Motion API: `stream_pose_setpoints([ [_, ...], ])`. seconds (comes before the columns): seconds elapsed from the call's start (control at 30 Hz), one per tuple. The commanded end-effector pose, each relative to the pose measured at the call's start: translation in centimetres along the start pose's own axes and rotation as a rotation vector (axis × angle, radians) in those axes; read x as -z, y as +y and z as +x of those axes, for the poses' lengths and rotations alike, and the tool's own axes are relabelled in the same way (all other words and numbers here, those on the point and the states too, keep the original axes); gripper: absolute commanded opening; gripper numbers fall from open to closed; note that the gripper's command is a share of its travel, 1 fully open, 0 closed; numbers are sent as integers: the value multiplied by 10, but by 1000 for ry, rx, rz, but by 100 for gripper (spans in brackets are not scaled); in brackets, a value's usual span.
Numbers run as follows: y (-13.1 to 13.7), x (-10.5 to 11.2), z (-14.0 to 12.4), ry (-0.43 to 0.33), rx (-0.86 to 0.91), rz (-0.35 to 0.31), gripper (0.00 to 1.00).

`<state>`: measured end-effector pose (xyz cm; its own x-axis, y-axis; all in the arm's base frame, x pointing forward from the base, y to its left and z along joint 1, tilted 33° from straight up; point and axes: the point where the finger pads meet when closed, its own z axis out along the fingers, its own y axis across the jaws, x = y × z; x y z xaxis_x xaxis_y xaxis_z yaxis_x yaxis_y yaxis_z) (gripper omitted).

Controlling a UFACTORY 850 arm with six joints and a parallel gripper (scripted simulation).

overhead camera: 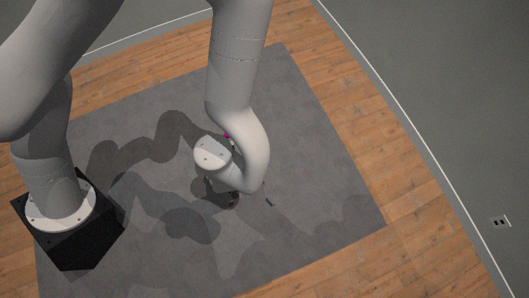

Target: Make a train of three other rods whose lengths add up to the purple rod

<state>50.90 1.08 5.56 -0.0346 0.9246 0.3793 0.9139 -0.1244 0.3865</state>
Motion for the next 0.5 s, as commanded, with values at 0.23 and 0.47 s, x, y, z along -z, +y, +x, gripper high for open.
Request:
stream_pose_setpoints([
  [0.23,1,-3,0,0,0,-1,24],
  [0.47,1,-3,0,0,0,-1,24],
])
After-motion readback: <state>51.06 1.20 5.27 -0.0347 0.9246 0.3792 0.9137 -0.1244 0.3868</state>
